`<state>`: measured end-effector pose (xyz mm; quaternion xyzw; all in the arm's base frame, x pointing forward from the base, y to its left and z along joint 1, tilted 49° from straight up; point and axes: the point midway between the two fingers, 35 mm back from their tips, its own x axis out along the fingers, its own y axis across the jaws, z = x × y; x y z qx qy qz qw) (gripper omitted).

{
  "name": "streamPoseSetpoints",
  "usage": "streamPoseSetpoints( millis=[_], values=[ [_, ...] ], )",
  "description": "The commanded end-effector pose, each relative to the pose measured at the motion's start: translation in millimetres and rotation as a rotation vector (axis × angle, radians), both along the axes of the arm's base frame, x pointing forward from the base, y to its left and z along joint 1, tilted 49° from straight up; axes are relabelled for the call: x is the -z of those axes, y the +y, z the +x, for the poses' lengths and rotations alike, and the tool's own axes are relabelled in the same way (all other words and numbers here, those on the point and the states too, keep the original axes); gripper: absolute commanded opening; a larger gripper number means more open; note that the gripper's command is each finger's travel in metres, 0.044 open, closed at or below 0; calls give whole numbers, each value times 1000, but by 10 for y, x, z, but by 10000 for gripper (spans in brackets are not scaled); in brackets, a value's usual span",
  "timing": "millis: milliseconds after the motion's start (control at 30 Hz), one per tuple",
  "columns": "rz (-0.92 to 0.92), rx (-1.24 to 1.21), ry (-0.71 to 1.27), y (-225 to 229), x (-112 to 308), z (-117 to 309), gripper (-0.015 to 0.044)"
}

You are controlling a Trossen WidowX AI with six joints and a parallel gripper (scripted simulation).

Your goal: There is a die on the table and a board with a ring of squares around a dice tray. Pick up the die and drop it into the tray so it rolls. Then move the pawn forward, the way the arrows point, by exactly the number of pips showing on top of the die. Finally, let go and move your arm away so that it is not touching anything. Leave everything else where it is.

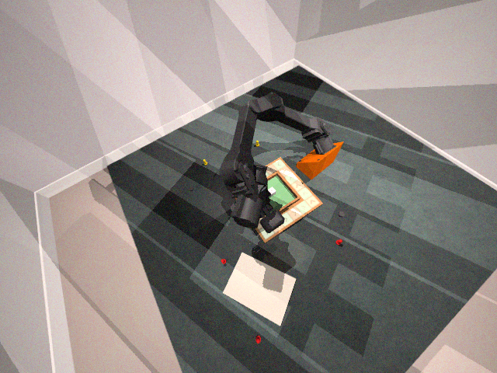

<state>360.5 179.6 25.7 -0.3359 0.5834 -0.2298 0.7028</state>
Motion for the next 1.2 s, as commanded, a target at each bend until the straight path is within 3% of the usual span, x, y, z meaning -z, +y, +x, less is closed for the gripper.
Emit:
streamPoseSetpoints(
  millis=[0, 333, 1167],
  values=[
    [0, 9, 2, 32, -26, -18, 0],
    [-1, 9, 0, -228, 769, 98, 0],
    [-2, 9, -1, -560, 1081, 194, 0]
  ],
)
